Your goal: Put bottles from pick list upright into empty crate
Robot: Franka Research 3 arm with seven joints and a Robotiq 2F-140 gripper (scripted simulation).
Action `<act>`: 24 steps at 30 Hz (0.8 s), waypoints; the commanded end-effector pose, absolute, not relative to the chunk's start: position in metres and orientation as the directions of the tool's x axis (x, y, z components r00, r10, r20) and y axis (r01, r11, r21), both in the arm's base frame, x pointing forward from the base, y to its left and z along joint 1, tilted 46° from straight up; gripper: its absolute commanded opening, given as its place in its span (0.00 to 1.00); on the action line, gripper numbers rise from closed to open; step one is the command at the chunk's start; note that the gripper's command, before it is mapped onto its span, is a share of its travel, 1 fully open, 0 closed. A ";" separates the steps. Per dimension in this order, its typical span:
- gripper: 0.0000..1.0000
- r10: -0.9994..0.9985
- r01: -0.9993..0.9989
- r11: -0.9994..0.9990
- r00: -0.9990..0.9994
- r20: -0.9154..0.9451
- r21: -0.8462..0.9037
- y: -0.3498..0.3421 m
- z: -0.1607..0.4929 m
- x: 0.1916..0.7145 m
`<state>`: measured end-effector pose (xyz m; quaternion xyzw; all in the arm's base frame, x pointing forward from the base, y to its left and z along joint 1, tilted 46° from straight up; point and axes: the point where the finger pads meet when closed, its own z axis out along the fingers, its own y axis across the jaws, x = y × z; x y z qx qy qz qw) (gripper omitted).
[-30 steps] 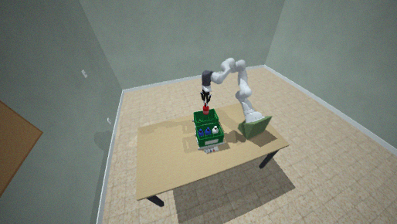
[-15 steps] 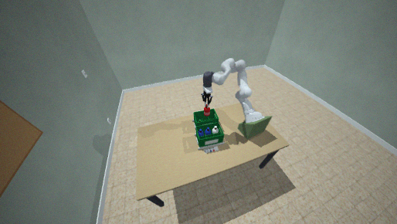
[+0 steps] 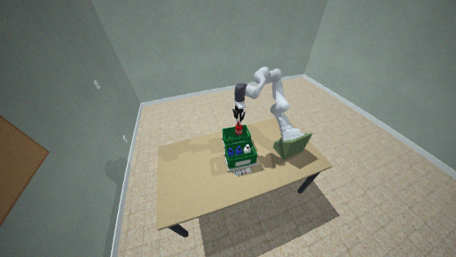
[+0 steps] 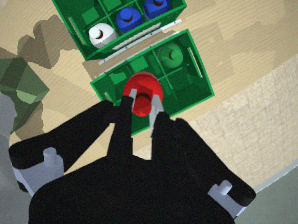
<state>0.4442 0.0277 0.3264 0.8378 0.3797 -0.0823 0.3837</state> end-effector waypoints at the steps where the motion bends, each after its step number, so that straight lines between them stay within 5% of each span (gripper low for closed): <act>1: 0.00 0.572 0.682 -0.429 0.713 -0.406 0.593 0.039 0.322 0.444; 24: 0.00 0.572 0.682 -0.429 0.713 -0.406 0.593 0.064 0.294 0.437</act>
